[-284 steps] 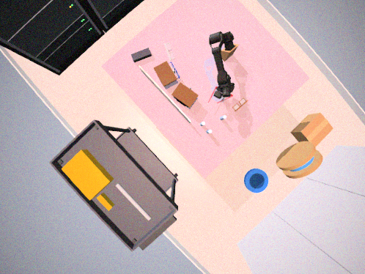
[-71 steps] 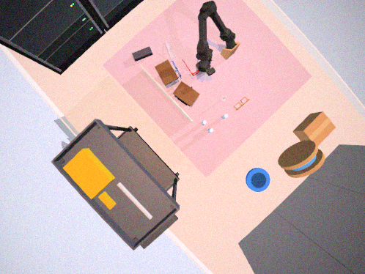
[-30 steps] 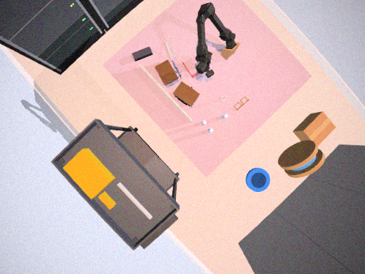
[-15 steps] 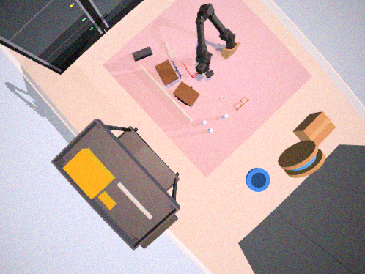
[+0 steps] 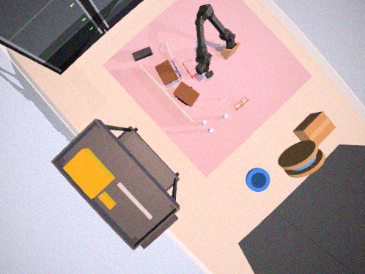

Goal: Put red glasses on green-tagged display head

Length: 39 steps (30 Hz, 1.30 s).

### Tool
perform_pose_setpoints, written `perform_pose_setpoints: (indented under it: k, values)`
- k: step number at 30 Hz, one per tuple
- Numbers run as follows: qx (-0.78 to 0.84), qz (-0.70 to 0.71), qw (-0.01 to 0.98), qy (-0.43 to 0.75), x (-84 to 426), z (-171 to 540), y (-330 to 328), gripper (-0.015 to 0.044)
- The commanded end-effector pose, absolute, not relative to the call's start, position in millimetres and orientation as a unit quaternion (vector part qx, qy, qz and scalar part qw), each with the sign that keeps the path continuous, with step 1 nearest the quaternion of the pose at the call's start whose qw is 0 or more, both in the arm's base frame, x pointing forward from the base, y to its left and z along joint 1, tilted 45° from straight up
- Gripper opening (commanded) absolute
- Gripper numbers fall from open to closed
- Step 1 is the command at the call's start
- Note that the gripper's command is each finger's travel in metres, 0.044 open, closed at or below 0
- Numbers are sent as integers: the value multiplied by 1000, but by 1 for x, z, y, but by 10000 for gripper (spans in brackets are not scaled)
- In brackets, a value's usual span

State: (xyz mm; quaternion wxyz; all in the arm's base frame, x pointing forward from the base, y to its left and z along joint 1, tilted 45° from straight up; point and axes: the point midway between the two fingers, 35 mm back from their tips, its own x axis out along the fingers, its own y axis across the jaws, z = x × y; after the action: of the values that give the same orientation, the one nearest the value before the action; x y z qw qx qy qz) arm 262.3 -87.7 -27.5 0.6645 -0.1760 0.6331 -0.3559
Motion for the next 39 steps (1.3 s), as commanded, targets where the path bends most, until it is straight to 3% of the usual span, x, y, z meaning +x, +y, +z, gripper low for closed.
perform_pose_setpoints:
  k: [1,2,6,39]
  values:
    - [-180,-356,660,636,258,-30,-90,0]
    - [-180,-356,660,636,258,-30,-90,0]
    - [-176,-356,664,633,262,-28,-88,105]
    - [-180,-355,661,636,258,-11,-84,108]
